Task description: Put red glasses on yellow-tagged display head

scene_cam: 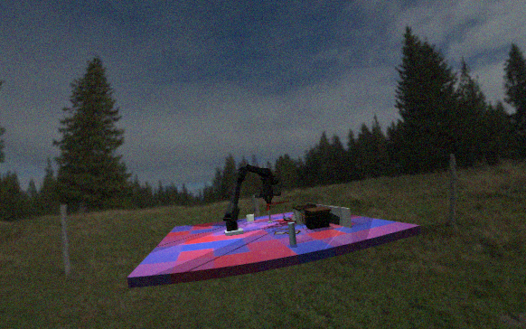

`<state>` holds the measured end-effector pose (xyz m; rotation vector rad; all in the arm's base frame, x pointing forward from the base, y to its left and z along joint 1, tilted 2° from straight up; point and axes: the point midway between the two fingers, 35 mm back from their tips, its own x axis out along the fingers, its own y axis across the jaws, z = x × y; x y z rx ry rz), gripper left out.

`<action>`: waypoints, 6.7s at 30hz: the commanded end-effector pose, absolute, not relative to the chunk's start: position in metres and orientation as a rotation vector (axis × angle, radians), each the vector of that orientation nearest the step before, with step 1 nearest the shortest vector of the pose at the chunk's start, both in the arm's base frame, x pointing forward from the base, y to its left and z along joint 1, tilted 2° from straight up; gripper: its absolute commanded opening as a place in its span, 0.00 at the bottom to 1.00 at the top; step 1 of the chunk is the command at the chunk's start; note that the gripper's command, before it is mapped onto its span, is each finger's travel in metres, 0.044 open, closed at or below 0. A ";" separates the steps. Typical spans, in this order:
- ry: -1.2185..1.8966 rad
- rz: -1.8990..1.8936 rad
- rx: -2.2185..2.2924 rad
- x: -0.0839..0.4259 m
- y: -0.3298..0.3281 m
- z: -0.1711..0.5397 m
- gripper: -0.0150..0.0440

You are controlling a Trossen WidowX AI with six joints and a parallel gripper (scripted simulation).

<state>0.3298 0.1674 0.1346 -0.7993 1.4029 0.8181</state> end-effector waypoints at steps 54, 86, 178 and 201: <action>1.215 1.195 -1.152 0.285 0.270 0.074 0.25; 1.214 1.197 -1.150 0.272 0.295 0.075 0.25; 1.134 1.306 -1.079 0.321 0.185 0.153 0.25; 0.955 1.350 -1.036 0.332 0.063 0.170 0.25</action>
